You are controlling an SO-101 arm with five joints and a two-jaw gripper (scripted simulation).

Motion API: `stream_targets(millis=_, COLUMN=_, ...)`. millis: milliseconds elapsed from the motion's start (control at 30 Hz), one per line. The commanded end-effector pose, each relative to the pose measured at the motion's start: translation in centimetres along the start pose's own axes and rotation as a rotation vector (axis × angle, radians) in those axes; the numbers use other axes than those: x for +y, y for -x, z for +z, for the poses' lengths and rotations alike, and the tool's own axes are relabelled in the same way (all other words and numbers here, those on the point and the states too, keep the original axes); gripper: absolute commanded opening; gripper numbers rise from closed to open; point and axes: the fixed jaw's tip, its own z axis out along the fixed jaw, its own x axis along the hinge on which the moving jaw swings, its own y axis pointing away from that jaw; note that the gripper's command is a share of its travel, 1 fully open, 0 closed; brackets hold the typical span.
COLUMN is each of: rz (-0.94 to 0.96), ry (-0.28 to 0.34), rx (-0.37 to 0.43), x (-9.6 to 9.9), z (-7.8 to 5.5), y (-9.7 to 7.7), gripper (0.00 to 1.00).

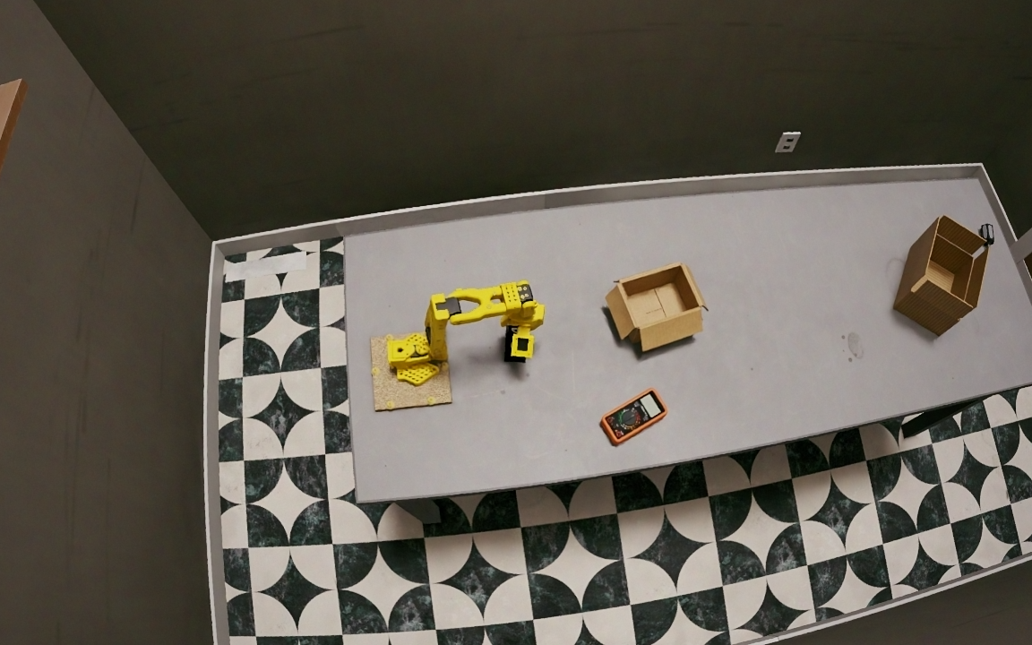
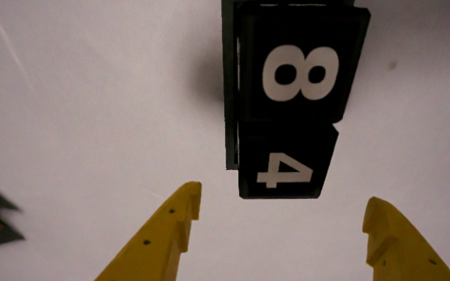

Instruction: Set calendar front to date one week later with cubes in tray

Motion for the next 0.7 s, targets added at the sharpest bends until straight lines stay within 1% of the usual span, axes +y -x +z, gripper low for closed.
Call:
stream_targets(millis=0, rz=-0.002, ry=-0.013, rx=-0.004, x=-0.1, z=1.0, y=0.2, gripper=0.35)
stream_targets(millis=200, rz=-0.002, ry=-0.013, rx=-0.004, x=-0.1, z=1.9, y=0.2, gripper=0.35)
stream_targets(millis=267, rz=-0.002, ry=-0.013, rx=-0.004, x=-0.1, z=1.9, y=0.2, gripper=0.35)
stream_targets(millis=500, rz=-0.002, ry=-0.013, rx=-0.004, x=-0.2, z=2.5, y=0.3, gripper=0.35)
stream_targets(millis=667, rz=-0.002, ry=-0.013, rx=-0.004, x=-0.2, z=2.7, y=0.3, gripper=0.35)
